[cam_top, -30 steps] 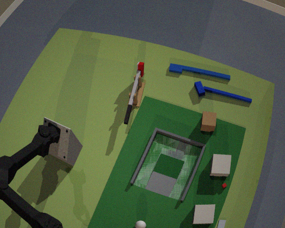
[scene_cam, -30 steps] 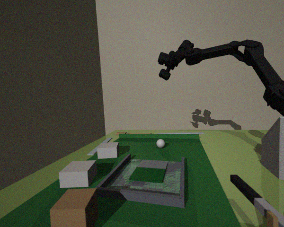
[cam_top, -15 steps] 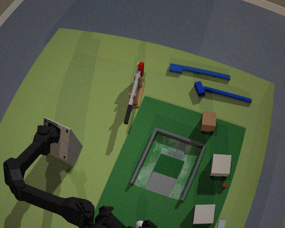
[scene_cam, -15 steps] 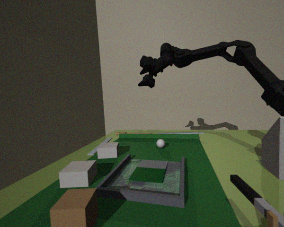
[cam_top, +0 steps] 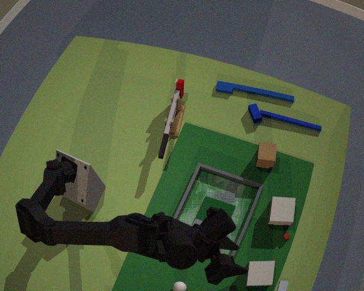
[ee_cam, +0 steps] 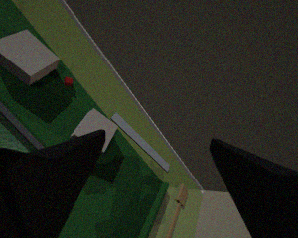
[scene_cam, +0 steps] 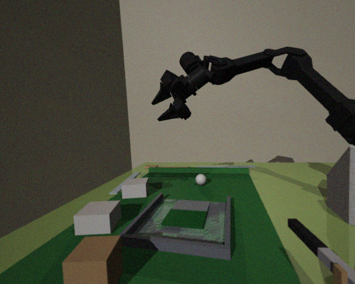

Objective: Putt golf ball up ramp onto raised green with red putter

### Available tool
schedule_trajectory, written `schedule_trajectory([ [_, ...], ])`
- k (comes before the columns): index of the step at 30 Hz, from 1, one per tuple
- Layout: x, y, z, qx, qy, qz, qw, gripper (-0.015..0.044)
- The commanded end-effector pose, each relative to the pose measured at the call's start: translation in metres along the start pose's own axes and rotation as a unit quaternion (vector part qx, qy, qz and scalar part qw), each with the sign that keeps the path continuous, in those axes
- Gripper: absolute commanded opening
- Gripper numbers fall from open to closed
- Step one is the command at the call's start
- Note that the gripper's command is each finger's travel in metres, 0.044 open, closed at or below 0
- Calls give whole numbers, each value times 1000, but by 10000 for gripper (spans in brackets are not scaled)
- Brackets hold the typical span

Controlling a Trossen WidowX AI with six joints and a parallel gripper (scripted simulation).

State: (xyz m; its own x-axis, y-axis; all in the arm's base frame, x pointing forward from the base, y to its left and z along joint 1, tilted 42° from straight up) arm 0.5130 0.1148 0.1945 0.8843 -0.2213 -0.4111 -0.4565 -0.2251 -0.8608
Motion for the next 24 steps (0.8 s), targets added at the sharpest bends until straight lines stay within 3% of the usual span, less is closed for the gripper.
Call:
schedule_trajectory([
  [1, 1, 57, 45, -32, -43, 71, 996, 440],
  [13, -37, 197, 125, -119, -117, 242, 956, 440],
  [24, -107, 331, 148, -222, -127, 405, 878, 440],
])
Point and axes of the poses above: the point midway between the two fingers, 35 mm back from their tips, its own x axis out along the fingers, its own y axis across the jaws, z = x × y, the point moved 2 cm from there along -x, back along the fingers, and after that the axes turned 13 degrees about -x, right-handed, at the moved point
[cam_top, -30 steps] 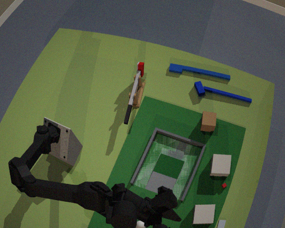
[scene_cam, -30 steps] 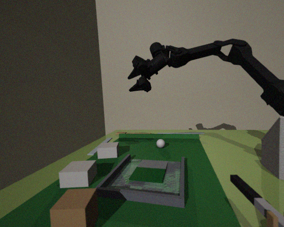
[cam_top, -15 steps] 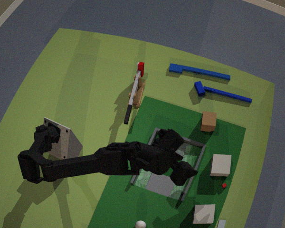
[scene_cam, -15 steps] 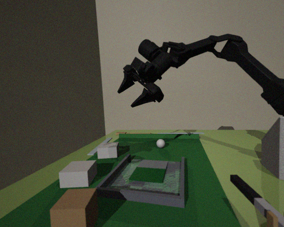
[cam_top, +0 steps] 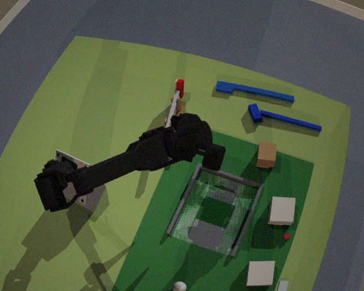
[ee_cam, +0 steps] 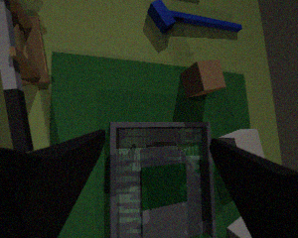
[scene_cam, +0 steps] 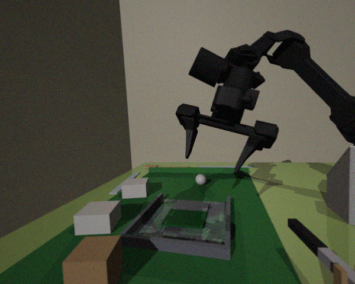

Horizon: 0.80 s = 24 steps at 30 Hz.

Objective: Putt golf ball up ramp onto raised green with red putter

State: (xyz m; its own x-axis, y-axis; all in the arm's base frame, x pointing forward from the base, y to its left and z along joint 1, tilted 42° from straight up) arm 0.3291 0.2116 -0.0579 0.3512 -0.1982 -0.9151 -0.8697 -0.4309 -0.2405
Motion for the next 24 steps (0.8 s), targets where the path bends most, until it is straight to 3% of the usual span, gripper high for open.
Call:
schedule_trajectory([
  [1, 17, 66, 25, -41, 7, 95, 995, 440],
  [7, 24, 141, 39, -87, 37, 199, 975, 440],
  [24, 46, 147, 30, -89, 39, 203, 974, 440],
])
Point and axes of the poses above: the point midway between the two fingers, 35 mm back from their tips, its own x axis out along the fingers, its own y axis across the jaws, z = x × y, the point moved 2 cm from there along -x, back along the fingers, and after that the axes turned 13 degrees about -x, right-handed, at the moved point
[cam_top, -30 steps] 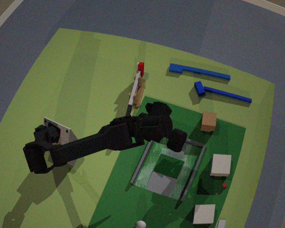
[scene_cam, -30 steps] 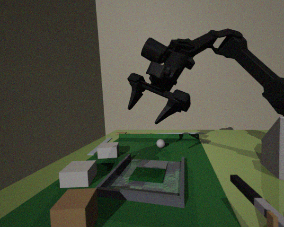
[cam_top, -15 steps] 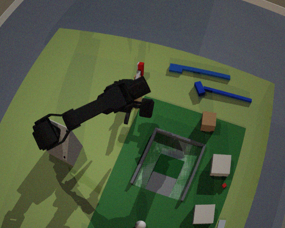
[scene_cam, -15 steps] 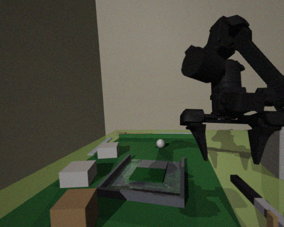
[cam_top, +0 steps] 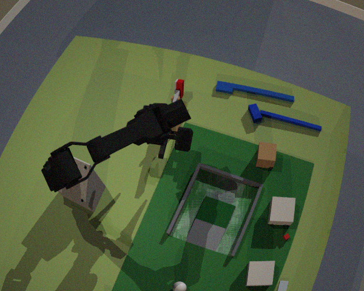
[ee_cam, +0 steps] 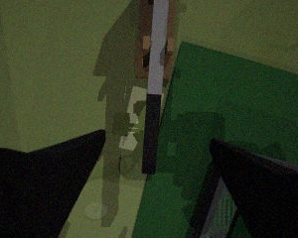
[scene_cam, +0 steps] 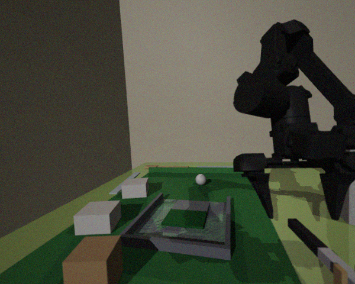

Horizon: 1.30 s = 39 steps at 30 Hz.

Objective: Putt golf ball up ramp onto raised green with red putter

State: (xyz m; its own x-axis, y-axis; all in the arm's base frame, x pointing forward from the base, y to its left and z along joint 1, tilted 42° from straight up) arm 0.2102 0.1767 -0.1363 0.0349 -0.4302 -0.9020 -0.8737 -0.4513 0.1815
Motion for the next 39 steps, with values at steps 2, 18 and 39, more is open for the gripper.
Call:
schedule_trajectory([
  [2, 13, 5, -4, -3, 6, 10, 1000, 440],
  [18, 35, 7, -10, -3, 6, 10, 1000, 440],
  [39, 58, 9, -17, -3, 7, 10, 1000, 440],
])
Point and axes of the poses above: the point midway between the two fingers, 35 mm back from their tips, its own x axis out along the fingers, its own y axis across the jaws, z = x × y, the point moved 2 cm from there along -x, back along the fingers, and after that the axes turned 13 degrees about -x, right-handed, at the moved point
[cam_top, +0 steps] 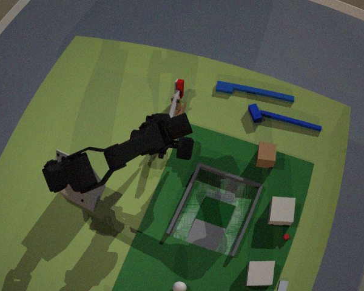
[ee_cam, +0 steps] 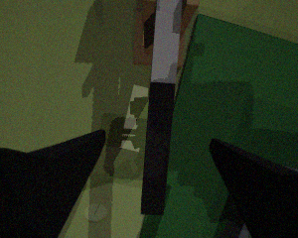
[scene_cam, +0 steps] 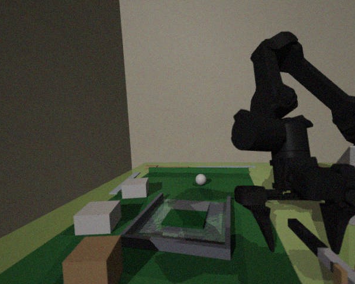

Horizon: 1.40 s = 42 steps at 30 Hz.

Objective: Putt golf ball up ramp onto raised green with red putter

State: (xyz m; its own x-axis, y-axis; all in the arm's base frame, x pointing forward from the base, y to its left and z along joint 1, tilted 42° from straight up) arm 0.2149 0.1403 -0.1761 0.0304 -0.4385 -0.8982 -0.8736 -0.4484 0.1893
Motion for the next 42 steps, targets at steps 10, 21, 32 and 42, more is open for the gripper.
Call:
schedule_trajectory([
  [10, 3, 2, -1, 0, 1, 3, 1000, 361],
  [21, 3, 2, -1, 0, 1, 3, 1000, 72],
  [32, -4, 0, 1, 0, 0, 2, 1000, 0],
  [42, -81, -6, 23, -1, -2, 3, 1000, 0],
])
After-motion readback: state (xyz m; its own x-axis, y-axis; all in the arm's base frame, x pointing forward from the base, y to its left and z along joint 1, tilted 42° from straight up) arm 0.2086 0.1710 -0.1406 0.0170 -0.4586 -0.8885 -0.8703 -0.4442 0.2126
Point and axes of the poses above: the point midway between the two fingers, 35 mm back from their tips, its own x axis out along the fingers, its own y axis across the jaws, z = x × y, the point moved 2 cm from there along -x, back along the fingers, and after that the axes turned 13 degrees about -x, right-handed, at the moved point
